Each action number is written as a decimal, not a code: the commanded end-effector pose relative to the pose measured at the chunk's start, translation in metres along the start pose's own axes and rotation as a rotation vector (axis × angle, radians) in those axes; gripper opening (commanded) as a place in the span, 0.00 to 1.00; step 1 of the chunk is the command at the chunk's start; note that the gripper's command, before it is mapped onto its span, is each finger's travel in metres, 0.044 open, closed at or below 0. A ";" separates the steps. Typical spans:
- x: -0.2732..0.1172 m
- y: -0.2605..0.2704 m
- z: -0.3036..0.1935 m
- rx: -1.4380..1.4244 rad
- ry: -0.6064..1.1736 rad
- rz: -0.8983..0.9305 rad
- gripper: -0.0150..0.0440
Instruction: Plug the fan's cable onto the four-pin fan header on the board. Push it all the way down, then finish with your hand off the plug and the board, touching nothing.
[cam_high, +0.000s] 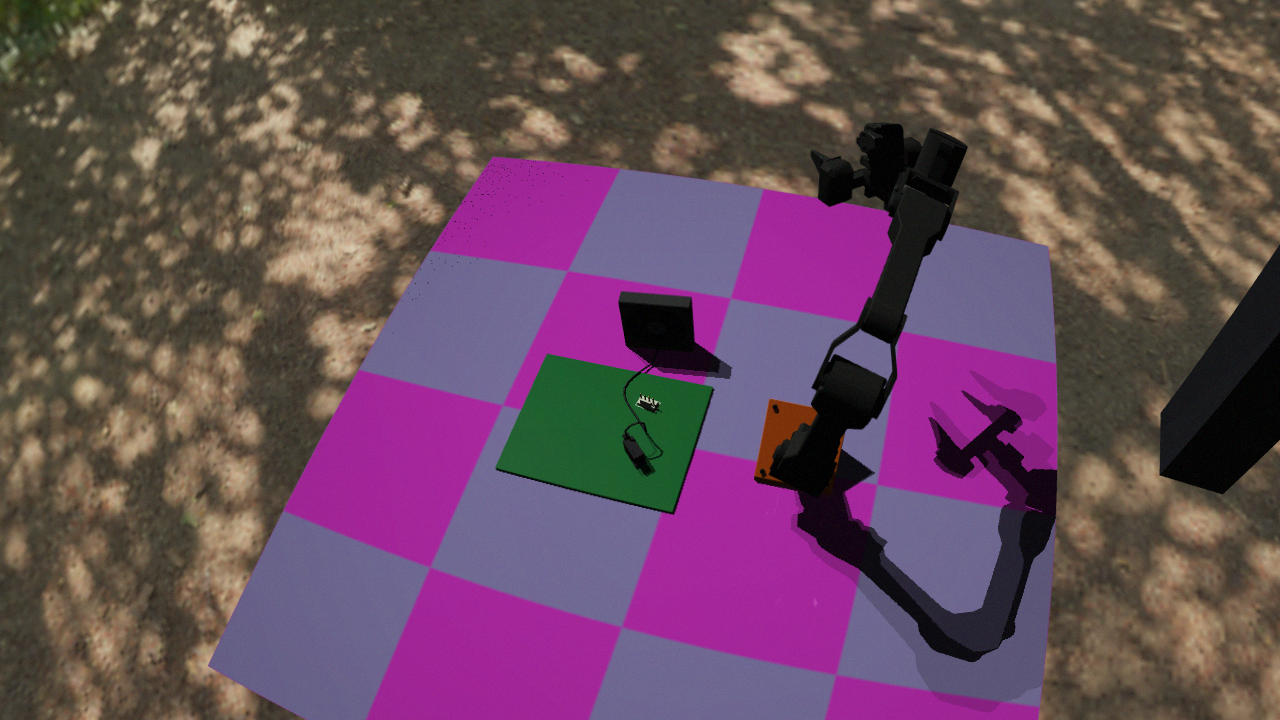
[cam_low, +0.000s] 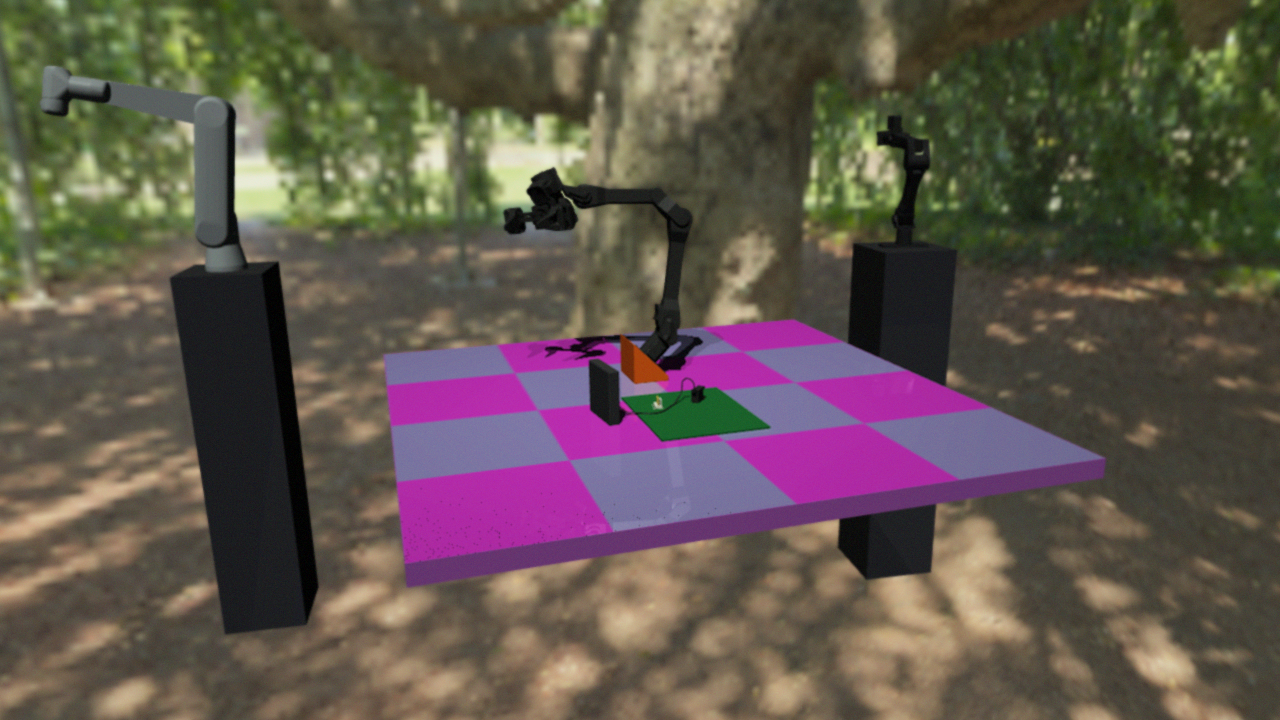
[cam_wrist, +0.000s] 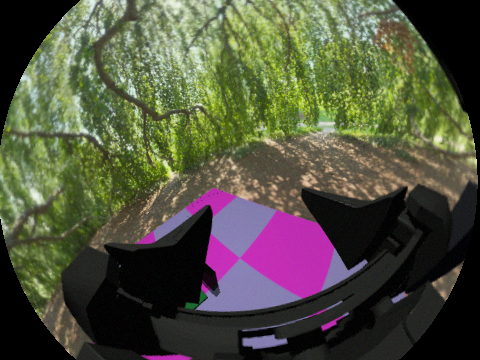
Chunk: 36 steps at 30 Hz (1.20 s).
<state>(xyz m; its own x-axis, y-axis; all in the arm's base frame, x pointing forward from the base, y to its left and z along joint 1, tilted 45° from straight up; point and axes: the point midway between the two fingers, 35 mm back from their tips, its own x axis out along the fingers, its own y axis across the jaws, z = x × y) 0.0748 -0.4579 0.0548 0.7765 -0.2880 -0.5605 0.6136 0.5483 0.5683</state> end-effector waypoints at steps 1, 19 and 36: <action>0.041 0.057 -0.022 0.043 0.167 0.072 1.00; 0.091 0.304 -0.199 0.065 1.057 0.163 1.00; 0.011 0.399 -0.306 -0.046 1.602 -0.074 1.00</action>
<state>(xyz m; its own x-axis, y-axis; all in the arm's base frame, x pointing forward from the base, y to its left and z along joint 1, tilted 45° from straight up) 0.2867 -0.0040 0.0895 -0.1968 0.7529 -0.6281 0.6026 0.5982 0.5282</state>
